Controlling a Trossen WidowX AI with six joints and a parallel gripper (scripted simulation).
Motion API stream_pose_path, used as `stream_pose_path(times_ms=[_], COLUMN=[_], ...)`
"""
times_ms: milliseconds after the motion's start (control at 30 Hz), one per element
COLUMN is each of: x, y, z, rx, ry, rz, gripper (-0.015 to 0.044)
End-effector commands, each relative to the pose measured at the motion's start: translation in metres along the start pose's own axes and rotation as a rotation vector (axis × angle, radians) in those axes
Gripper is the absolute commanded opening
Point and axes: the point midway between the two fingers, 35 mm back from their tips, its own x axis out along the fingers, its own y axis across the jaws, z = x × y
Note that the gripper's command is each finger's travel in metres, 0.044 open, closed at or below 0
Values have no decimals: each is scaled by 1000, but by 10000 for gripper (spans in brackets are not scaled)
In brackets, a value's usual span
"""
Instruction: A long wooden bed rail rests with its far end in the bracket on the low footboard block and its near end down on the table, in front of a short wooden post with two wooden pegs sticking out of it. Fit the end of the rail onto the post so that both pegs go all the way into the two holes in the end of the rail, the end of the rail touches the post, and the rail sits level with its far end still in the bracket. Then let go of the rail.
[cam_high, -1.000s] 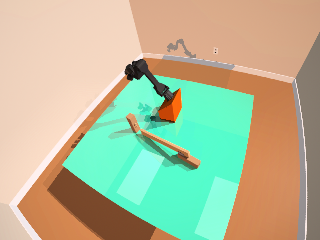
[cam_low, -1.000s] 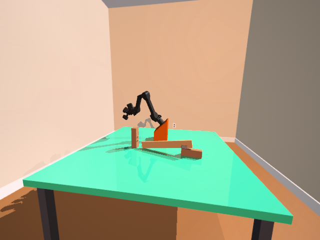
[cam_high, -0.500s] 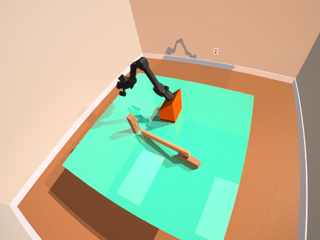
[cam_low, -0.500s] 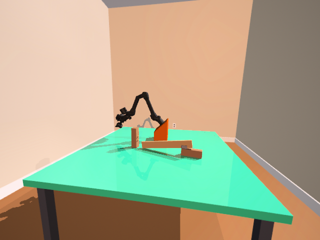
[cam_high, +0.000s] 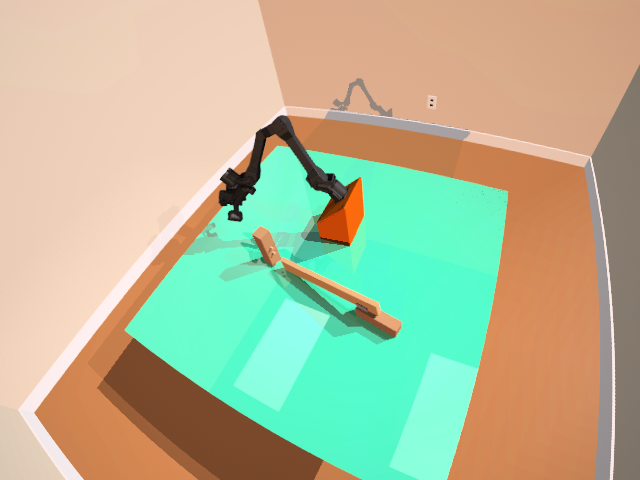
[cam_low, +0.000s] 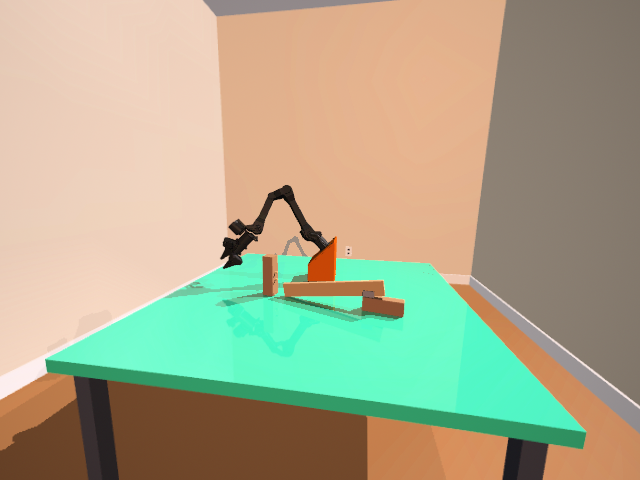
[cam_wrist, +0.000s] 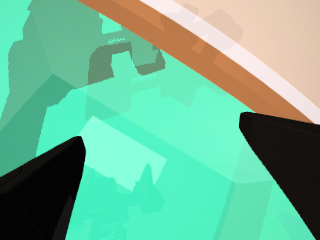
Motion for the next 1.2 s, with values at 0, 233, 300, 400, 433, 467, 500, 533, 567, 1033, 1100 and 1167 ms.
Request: stream_pose_path(times_ms=[0, 233, 300, 400, 433, 467, 500, 533, 567, 1033, 1100, 1167], x=[-7, -36, -47, -66, -73, -79, -85, -92, -98, -169, -181, -198], y=[54, 137, 160, 193, 204, 214, 223, 233, 242, 326, 336, 343], z=[23, 51, 56, 63, 64, 64, 63, 61, 59, 8, -14, -42], rx=[-43, -121, -147, -192, -209, -229, -253, -278, -306, -814, -986, -1226], ry=[-30, -68, -73, -80, -83, -81, -75, -69, -62, -38, -11, 15], rz=[149, 376, 438, 528, 557, 584, 609, 632, 655, 874, 902, 935], gripper=[440, 440, 440, 440, 440, 440, 440, 440, 440, 440, 440, 440])
